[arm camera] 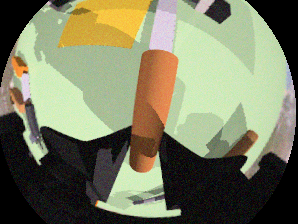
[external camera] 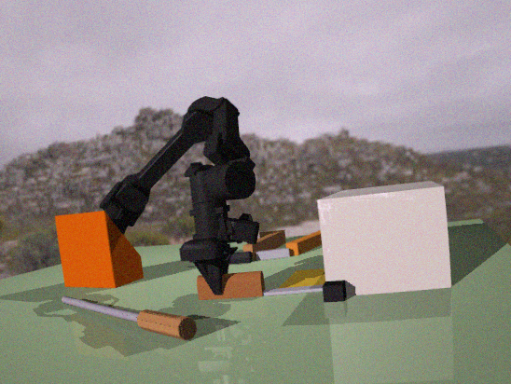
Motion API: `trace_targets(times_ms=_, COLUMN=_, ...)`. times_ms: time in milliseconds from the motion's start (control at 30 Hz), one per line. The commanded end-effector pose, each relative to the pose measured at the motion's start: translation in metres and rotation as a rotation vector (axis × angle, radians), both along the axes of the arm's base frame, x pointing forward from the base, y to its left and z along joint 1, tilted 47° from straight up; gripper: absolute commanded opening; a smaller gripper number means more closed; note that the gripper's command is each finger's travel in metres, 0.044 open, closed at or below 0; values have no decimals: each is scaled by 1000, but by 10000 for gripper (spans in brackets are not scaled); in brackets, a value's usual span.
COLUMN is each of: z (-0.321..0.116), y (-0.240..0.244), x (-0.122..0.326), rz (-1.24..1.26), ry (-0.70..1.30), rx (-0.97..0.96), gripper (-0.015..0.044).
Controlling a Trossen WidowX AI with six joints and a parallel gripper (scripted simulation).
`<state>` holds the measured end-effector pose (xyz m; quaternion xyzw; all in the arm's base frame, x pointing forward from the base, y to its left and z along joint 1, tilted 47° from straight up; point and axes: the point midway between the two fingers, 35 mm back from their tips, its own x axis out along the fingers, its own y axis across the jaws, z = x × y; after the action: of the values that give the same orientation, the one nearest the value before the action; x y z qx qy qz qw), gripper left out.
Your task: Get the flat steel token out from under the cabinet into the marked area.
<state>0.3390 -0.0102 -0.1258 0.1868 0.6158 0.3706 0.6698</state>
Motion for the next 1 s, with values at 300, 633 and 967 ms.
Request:
trace_targets(times_ms=300, z=4, y=4, x=18, rz=0, ry=-5, rx=-1, gripper=0)
trace_targets(times_ms=633, z=6, y=6, x=29, rz=0, ry=-6, rx=-1, gripper=0)
trace_targets(times_ms=967, z=8, y=9, x=39, rz=0, ry=-6, rx=-1, gripper=0)
